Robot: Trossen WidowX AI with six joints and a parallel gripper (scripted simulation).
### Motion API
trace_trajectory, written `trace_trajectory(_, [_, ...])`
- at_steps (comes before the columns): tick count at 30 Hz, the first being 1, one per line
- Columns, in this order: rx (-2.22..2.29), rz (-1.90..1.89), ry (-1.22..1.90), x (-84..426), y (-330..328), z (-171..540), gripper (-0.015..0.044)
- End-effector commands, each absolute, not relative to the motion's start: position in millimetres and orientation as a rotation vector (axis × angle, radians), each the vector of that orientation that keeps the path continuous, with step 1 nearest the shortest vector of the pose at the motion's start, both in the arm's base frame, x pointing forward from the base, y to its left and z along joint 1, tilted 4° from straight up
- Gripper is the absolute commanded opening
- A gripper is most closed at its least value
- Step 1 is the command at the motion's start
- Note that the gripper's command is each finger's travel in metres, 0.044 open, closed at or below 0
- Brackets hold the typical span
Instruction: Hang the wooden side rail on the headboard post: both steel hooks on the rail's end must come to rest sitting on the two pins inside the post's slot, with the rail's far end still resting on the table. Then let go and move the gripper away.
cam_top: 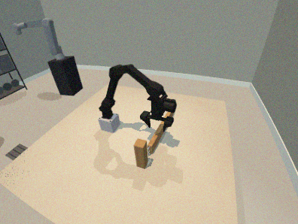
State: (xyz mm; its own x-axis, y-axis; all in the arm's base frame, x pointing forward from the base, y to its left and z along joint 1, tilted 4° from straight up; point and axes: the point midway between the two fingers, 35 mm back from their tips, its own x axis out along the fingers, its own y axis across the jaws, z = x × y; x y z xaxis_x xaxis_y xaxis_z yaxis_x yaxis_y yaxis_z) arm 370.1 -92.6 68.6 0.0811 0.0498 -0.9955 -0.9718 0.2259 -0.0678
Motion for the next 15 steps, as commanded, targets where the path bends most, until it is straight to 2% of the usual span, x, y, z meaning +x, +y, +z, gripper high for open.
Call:
trace_trajectory(1, [-1.030,1.038,1.214,367.3,-89.9,53.8,0.0440])
trace_trajectory(15, [-1.030,1.038,1.214,368.6,-89.0,36.5,0.0440])
